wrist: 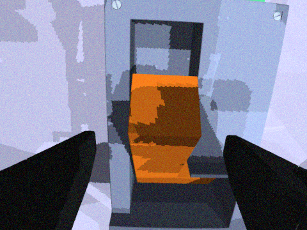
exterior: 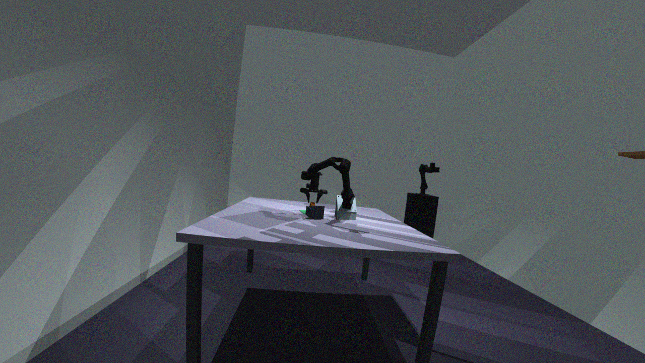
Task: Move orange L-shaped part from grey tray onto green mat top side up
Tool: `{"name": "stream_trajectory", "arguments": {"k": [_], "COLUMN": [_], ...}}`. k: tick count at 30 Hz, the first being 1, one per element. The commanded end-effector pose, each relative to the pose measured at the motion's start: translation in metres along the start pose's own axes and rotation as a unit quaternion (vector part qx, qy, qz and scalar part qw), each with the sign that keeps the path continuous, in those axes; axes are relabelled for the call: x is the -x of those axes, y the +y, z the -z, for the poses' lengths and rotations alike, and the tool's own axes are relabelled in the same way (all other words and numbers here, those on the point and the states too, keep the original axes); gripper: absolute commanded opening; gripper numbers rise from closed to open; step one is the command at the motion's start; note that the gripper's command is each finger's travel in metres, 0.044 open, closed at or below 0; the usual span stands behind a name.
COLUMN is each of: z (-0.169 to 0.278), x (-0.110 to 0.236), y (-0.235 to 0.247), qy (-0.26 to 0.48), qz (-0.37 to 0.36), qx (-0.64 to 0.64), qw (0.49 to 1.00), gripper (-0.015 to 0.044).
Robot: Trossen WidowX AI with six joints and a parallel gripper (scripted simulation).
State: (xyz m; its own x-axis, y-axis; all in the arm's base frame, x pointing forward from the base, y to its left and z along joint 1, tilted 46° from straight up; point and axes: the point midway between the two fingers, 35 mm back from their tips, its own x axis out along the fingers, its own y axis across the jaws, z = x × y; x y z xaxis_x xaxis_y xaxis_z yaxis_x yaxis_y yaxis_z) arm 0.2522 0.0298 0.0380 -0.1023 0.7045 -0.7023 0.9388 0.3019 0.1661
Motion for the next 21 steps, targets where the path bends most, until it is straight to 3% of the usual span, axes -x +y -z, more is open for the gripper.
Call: {"name": "stream_trajectory", "arguments": {"k": [1,15,21], "z": [0.0,0.002,0.001], "x": [-0.007,-0.027,-0.023], "y": [0.0,-0.001,-0.001], "qy": [0.003,0.004,0.001], "qz": [-0.001,-0.001,0.0], "qx": [-0.004,-0.004,0.0], "qw": [1.0,1.0,1.0], "gripper": [0.028,0.028,0.0122]}}
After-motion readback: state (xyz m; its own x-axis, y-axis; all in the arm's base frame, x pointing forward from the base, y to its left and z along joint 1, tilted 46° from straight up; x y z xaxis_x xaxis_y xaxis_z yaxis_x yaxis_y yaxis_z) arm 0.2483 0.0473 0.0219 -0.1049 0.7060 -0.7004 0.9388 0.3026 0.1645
